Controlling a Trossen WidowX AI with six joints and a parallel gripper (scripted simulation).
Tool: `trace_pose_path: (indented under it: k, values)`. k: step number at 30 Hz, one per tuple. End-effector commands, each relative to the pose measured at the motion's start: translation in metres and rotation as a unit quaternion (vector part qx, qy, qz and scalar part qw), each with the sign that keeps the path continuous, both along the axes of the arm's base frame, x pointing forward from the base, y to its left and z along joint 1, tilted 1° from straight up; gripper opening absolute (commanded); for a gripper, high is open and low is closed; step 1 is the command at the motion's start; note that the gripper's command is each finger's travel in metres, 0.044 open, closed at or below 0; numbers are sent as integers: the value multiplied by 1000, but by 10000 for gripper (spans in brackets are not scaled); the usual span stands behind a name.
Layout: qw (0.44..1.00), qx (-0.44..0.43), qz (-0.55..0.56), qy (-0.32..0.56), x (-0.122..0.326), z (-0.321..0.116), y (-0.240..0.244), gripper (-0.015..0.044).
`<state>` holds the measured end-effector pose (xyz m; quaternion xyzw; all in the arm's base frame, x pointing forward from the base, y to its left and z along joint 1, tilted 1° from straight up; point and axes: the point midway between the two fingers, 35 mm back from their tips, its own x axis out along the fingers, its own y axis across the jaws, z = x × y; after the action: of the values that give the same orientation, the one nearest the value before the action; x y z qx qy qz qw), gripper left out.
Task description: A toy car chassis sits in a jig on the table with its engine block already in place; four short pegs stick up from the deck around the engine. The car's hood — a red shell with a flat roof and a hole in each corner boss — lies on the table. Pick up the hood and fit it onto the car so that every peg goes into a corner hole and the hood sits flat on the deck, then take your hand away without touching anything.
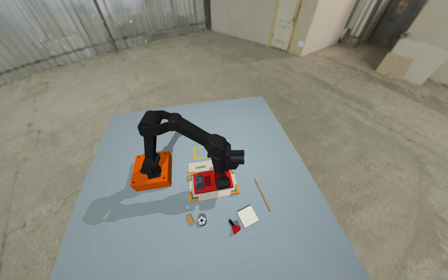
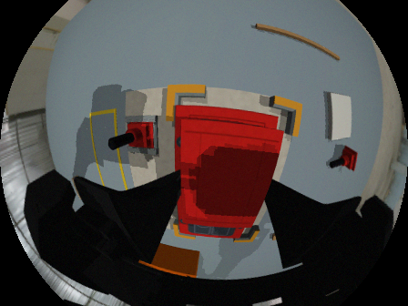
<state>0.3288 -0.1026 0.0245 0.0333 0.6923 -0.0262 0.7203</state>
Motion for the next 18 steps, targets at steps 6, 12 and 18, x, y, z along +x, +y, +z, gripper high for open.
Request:
trace_pose_path:
  k: [6,12,18]
  values:
    - [1000,0,0,-2,0,2,0,0]
    - [1000,-1,-1,-3,0,0,0,0]
    - [1000,-1,-1,-4,0,-2,0,0]
